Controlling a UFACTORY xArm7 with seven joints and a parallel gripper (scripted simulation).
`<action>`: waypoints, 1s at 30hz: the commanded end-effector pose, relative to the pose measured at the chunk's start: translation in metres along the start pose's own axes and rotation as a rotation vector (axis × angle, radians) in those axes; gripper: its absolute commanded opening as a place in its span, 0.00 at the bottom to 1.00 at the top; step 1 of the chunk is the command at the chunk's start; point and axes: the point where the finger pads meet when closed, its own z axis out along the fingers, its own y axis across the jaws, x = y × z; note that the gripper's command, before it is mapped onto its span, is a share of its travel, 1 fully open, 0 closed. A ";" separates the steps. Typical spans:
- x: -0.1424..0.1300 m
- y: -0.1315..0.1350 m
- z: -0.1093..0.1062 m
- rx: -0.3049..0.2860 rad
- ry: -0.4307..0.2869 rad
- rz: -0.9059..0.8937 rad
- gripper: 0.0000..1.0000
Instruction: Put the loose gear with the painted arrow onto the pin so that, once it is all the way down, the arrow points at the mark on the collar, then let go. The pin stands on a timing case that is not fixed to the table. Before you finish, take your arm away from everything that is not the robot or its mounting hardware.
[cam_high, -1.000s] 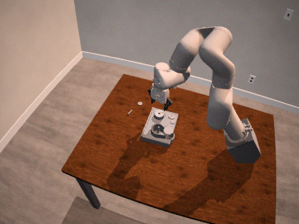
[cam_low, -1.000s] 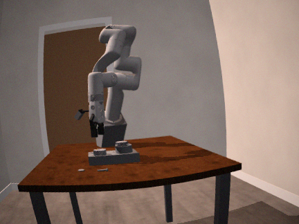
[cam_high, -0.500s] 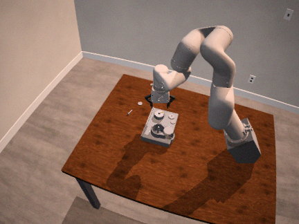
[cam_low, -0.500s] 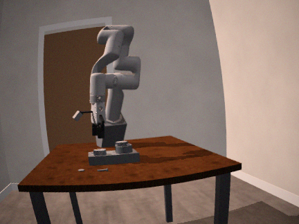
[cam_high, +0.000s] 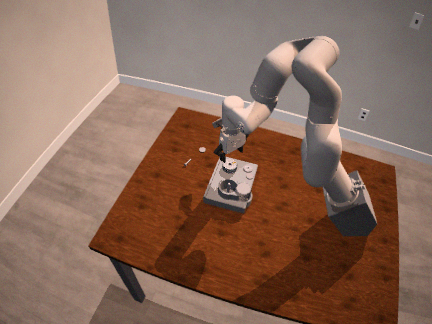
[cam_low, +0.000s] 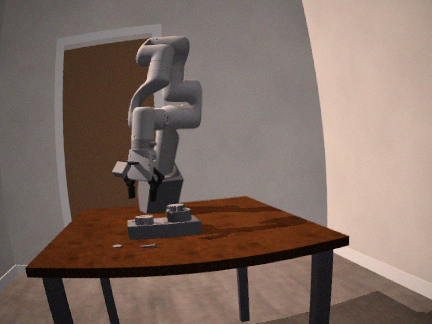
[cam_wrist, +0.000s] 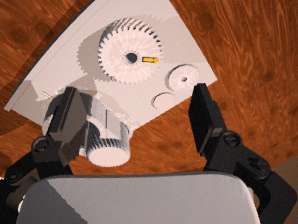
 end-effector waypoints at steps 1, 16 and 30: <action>0.002 0.000 -0.001 0.048 -0.001 -0.274 0.93; 0.002 0.000 -0.001 0.106 -0.006 -0.609 0.93; 0.002 0.000 -0.001 0.106 -0.006 -0.609 0.93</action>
